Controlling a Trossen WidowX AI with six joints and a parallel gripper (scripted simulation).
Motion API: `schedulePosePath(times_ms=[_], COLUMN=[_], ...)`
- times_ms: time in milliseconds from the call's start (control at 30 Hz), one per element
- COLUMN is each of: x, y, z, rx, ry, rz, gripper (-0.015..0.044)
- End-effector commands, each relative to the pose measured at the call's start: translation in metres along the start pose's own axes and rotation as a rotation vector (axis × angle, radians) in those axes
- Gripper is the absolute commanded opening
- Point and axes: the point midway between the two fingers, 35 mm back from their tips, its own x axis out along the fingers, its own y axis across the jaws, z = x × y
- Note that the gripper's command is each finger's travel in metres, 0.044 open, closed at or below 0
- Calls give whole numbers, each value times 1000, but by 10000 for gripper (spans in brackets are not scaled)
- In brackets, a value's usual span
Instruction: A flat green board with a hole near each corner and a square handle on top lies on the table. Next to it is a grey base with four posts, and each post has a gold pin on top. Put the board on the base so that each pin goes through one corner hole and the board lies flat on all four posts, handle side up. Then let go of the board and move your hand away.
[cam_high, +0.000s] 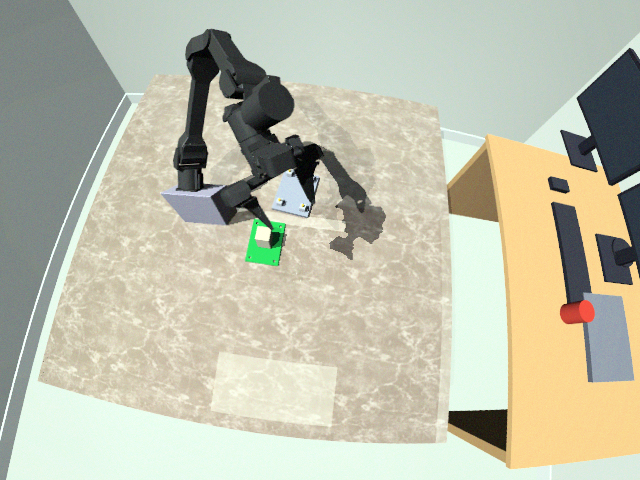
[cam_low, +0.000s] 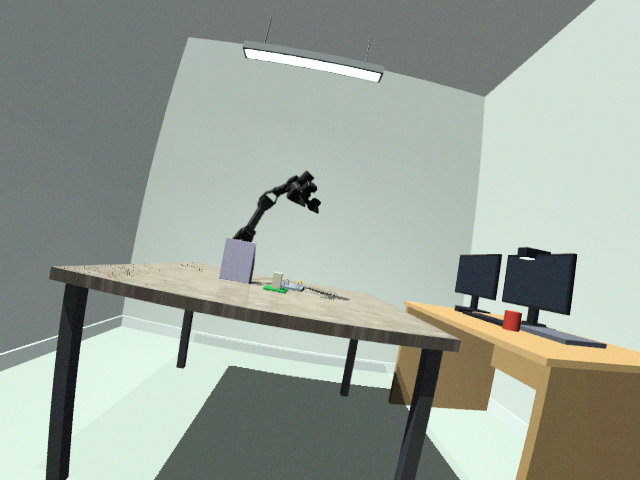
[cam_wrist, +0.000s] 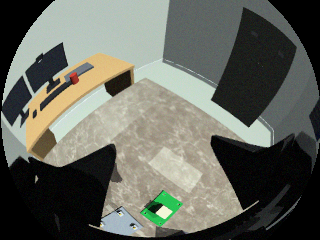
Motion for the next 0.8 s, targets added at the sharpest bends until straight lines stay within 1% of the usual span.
schedulePosePath(times_ms=[0, 100, 200, 333, 433, 767], x=[39, 59, 69, 74, 71, 65], y=[-4, -5, -6, -6, -5, 1], z=[-58, -107, -149, -202, -237, -246], rx=[-185, -336, -455, -591, -671, -680], ry=[229, 406, 549, 719, 823, 837], rz=[39, 105, 185, 319, 429, 446], gripper=[440, 440, 440, 440, 440, 440])
